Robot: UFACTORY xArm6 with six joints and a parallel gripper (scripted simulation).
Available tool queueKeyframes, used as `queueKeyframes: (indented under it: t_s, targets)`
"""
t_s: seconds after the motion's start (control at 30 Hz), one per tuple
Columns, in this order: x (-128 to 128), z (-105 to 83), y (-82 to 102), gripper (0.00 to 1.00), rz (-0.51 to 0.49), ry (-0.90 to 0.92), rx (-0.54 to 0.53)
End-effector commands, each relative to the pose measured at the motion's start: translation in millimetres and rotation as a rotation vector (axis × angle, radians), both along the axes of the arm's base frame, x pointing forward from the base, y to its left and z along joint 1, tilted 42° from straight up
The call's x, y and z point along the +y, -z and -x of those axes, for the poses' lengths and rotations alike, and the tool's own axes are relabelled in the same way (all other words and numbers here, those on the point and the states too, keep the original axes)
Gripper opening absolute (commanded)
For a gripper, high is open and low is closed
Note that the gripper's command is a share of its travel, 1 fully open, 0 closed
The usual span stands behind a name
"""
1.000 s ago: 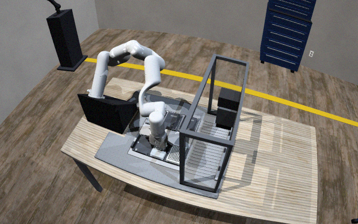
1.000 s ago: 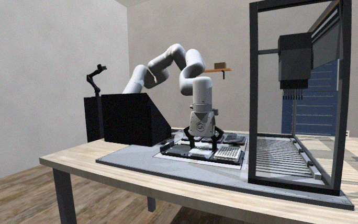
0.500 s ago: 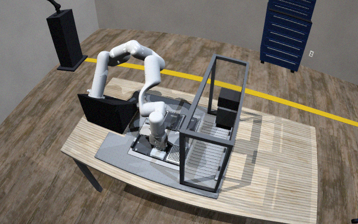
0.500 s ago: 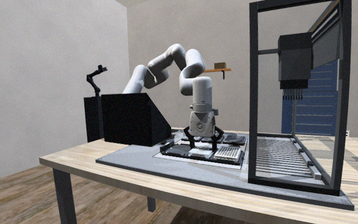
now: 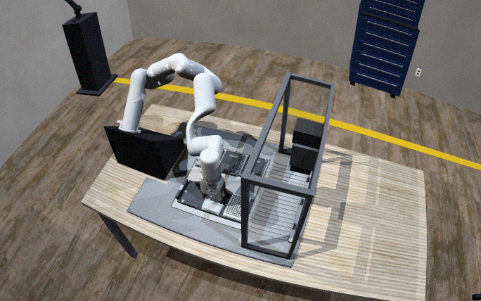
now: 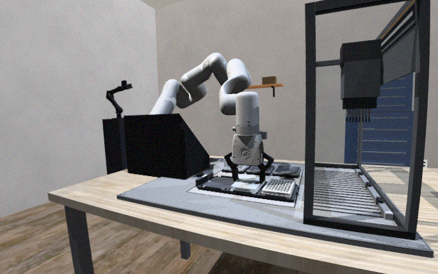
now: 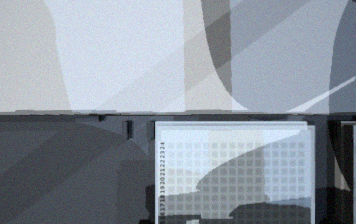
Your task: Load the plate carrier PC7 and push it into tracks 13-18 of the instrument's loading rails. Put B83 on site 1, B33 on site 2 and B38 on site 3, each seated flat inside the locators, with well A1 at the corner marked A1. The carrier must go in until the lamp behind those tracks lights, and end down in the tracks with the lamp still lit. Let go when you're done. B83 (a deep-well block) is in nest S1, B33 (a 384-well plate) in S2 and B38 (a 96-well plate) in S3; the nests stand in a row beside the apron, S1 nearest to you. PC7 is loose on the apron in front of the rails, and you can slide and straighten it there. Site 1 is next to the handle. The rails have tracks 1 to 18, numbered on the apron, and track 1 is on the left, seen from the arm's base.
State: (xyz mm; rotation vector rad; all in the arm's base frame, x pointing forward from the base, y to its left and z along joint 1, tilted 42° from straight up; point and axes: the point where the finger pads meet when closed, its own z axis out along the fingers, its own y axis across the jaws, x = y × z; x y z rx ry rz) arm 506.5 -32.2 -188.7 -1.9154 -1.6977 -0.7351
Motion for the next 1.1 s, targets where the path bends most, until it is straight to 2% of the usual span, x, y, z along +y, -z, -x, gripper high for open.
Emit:
queueKeyframes:
  t_s: [0.0,1.07]
  targets:
    - [-6,-0.9,-6.2,1.0,0.002,0.002,-0.003]
    - [-37,2.9,-40.9,1.0,0.002,0.002,-0.003]
